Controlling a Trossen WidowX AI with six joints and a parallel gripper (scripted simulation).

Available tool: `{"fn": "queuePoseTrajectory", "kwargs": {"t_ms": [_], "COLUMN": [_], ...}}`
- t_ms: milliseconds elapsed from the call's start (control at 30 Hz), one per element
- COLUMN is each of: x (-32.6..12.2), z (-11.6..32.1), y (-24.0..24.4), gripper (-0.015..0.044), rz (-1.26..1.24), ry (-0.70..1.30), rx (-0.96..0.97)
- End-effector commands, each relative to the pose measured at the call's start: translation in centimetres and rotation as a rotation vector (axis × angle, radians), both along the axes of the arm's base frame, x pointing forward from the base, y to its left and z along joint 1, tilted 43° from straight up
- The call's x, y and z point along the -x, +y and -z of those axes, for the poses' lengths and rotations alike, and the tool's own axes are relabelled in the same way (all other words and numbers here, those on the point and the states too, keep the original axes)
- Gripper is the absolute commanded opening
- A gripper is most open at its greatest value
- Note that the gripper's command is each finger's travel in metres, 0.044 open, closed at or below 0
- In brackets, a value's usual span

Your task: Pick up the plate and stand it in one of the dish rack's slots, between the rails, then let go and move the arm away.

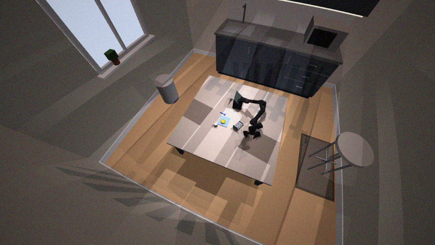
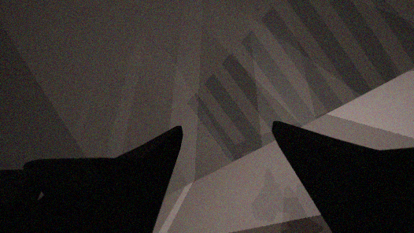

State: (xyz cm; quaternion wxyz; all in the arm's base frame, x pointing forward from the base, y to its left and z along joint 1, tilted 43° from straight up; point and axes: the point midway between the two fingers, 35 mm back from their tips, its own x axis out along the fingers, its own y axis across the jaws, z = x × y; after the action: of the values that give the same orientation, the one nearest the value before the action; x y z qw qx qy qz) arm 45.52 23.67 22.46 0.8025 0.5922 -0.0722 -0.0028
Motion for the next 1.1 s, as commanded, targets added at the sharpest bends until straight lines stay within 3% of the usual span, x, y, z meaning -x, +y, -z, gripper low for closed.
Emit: {"fn": "queuePoseTrajectory", "kwargs": {"t_ms": [0,300,1067], "x": [0.0,-2.3,-5.6], "z": [0.0,3.1,16.8], "y": [0.0,-1.5,-9.8], "gripper": [0.04,0.04,0.04], "rz": [0.0,-0.009,-0.185], "ry": [0.001,0.116,0.583], "rx": [0.003,0.21,0.762]}}
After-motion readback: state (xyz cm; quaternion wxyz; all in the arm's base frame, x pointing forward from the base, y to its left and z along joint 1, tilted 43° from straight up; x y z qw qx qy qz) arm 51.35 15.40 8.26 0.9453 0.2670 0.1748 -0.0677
